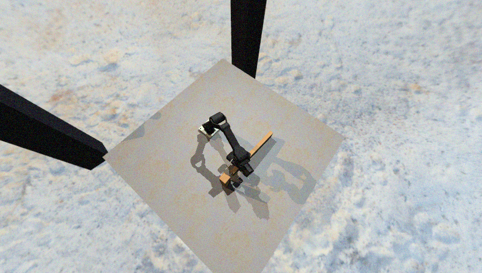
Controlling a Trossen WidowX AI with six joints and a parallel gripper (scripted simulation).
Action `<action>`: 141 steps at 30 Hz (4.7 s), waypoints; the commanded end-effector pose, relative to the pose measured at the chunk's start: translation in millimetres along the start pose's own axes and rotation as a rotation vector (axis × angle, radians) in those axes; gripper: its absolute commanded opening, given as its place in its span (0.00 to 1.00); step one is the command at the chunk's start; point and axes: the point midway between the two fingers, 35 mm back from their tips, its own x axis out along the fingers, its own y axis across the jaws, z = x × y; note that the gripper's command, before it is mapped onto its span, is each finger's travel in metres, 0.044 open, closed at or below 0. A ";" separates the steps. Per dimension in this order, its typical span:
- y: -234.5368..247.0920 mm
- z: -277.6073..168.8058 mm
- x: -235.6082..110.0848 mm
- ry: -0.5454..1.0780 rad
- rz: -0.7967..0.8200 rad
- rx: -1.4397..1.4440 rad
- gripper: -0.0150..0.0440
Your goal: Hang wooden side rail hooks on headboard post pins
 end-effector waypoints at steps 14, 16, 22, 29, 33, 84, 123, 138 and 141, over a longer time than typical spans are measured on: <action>-5.1 -3.1 -6.4 0.006 -0.019 0.002 0.25; -5.3 -3.3 -6.3 0.006 -0.019 0.002 0.25; -4.9 -3.9 -5.8 0.006 -0.019 0.002 0.25; -4.3 -4.8 -5.0 0.006 -0.019 0.002 0.25; -3.8 -5.3 -4.5 0.006 -0.019 0.002 0.25; -4.3 -10.0 -5.9 0.007 -0.019 0.002 0.25; -4.5 -14.2 -4.1 0.007 -0.019 0.002 0.25; -2.9 -16.0 -2.5 0.007 -0.019 0.002 0.25; -2.6 -16.4 -2.8 0.008 -0.019 0.002 0.25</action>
